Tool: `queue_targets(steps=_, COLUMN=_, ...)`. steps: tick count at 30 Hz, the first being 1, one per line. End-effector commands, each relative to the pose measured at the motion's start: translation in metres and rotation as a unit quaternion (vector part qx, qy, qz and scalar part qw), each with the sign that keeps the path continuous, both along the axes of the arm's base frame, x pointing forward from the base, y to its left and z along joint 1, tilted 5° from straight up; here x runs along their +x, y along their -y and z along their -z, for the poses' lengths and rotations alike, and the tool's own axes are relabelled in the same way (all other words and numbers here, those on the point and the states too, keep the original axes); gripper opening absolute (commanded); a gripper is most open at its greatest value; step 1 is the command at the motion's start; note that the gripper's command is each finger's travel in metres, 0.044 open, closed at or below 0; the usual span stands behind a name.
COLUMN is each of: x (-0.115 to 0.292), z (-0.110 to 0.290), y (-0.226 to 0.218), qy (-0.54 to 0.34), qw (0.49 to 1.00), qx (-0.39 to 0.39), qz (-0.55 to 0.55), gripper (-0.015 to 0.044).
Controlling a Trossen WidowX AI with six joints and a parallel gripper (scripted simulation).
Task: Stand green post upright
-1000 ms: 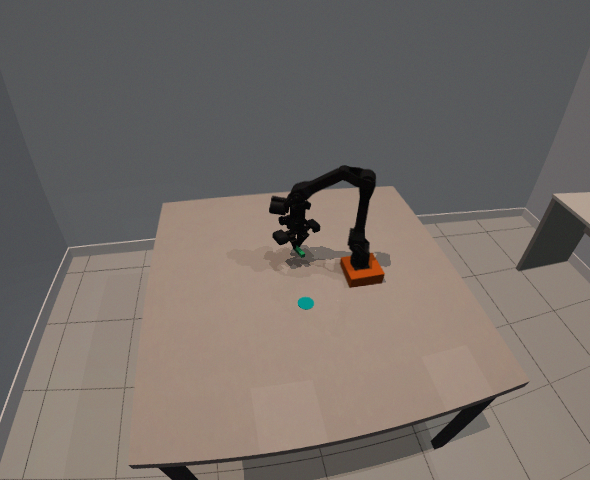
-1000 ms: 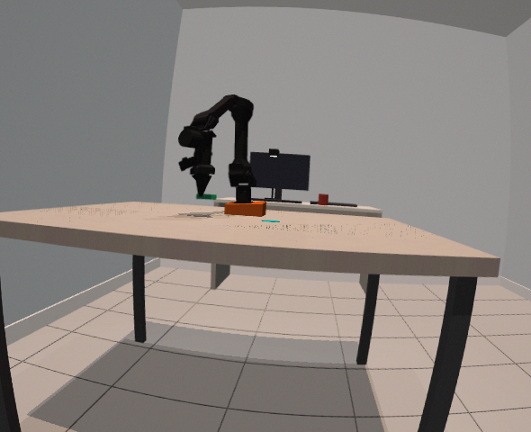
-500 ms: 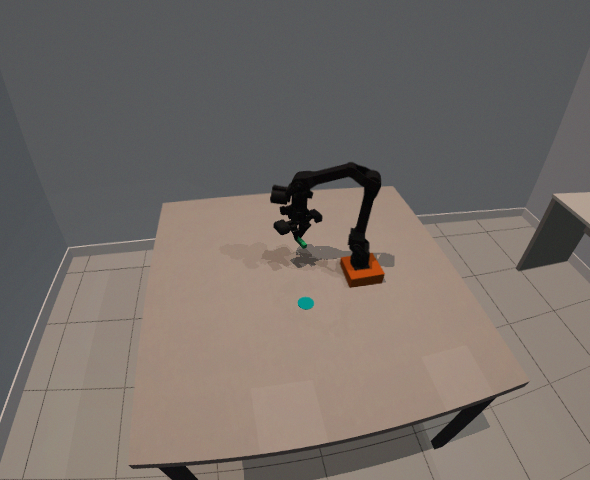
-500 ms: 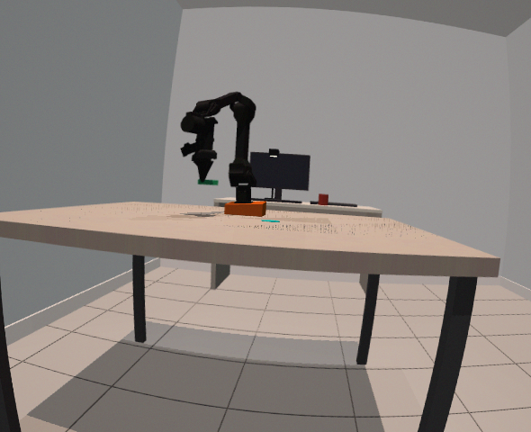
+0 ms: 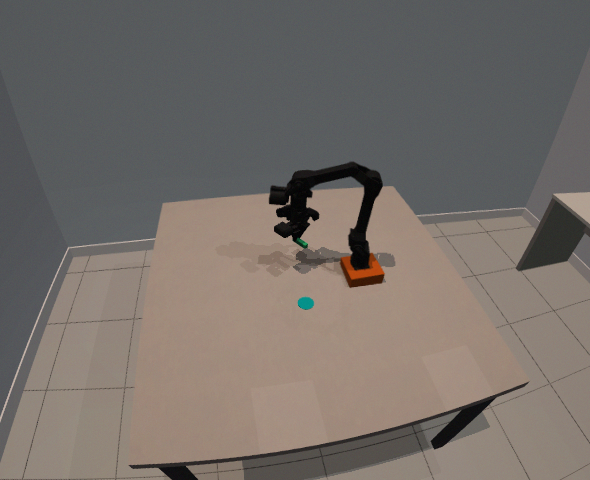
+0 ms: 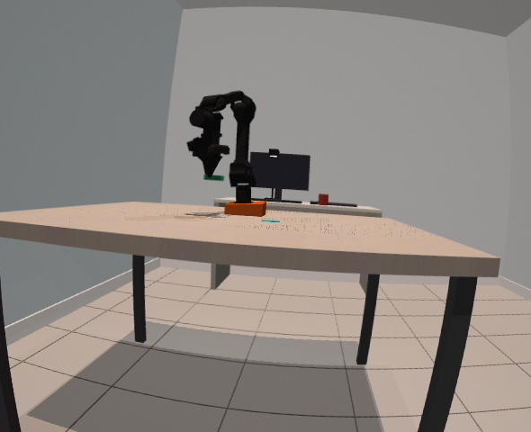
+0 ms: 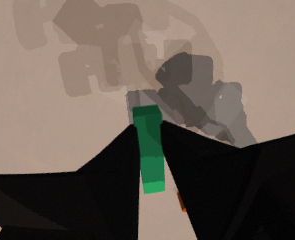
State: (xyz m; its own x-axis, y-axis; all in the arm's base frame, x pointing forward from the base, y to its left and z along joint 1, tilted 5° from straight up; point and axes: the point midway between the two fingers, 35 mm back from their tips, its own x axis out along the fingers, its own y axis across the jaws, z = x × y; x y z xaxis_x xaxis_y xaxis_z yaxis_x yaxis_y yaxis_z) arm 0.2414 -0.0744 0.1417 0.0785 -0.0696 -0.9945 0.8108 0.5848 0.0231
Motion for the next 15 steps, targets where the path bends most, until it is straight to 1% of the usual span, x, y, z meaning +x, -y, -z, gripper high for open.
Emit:
queue_targets(steps=1, x=0.004, z=-0.002, y=-0.009, qy=-0.002, qw=0.999, qx=-0.004, qz=-0.049, gripper=0.0022)
queue_targets(steps=8, x=0.012, z=-0.003, y=-0.03, qy=-0.006, qw=0.988, qx=-0.009, qz=-0.152, gripper=0.0022)
queue_targets(steps=15, x=0.017, z=-0.005, y=-0.051, qy=-0.01, qw=0.967, qx=-0.014, qz=-0.253, gripper=0.0022)
